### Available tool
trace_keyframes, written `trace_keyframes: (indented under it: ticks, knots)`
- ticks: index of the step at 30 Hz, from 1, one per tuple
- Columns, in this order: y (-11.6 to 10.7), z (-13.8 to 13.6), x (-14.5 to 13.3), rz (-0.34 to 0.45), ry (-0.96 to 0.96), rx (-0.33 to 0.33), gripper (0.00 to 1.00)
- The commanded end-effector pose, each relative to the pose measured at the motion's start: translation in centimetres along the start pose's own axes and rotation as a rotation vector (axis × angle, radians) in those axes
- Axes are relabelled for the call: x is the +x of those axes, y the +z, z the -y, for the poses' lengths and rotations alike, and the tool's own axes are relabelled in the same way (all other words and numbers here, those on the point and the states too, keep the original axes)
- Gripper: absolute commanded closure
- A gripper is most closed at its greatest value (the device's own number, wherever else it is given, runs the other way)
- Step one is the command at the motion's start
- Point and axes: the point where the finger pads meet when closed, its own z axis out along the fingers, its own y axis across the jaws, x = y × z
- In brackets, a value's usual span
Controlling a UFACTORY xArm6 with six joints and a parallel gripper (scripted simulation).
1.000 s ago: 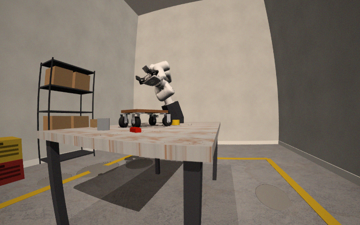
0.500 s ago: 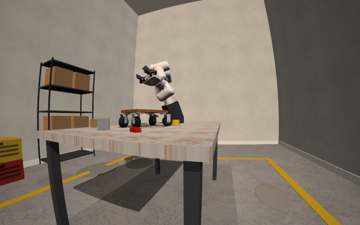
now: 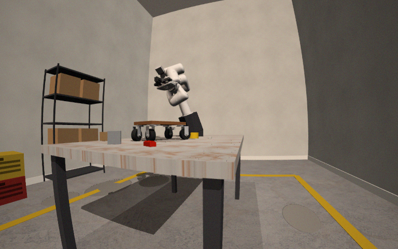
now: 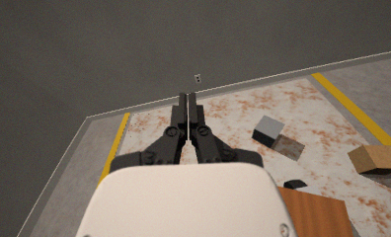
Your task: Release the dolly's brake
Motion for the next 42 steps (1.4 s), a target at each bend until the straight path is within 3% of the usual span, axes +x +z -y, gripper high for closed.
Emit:
trace_keyframes:
  ticks: [1,4,5,7,8,10,11,15,17,20,21,23,24,26,27,29,30,32,33,36,37,39,40,42]
  knots:
    - [0.6,0.9,-0.1,0.138,-0.086,0.092,1.0]
    - [0.3,1.3,-0.4,0.194,-0.131,0.131,1.0]
    - [-0.1,1.6,-0.8,0.252,-0.181,0.173,1.0]
    - [-0.1,1.6,-0.8,0.252,-0.181,0.173,1.0]
    - [-0.8,1.8,-1.2,0.312,-0.234,0.217,1.0]
    - [-0.8,1.8,-1.2,0.312,-0.234,0.217,1.0]
    - [-1.7,2.0,-1.8,0.374,-0.292,0.263,1.0]
    - [-1.7,2.0,-1.8,0.374,-0.292,0.263,1.0]
    - [-4.4,1.9,-3.0,0.5,-0.418,0.36,1.0]
    - [-4.4,1.9,-3.0,0.5,-0.418,0.36,1.0]
    - [-6.0,1.7,-3.8,0.564,-0.485,0.409,1.0]
    - [-6.0,1.7,-3.8,0.564,-0.485,0.409,1.0]
    - [-8.0,1.3,-4.5,0.627,-0.553,0.458,1.0]
    - [-8.0,1.3,-4.5,0.627,-0.553,0.458,1.0]
    - [-10.0,0.8,-5.3,0.691,-0.623,0.507,1.0]
    - [-10.0,0.8,-5.3,0.691,-0.623,0.507,1.0]
    - [-12.3,0.1,-6.1,0.753,-0.693,0.554,1.0]
    - [-12.3,0.1,-6.1,0.753,-0.693,0.554,1.0]
    - [-14.6,-0.8,-6.9,0.814,-0.762,0.601,1.0]
    - [-14.6,-0.8,-6.9,0.814,-0.762,0.601,1.0]
    - [-17.1,-1.8,-7.6,0.874,-0.83,0.645,1.0]
    - [-17.1,-1.8,-7.6,0.874,-0.83,0.645,1.0]
    - [-19.5,-2.8,-8.3,0.932,-0.895,0.687,1.0]
    - [-19.5,-2.8,-8.3,0.932,-0.895,0.687,1.0]
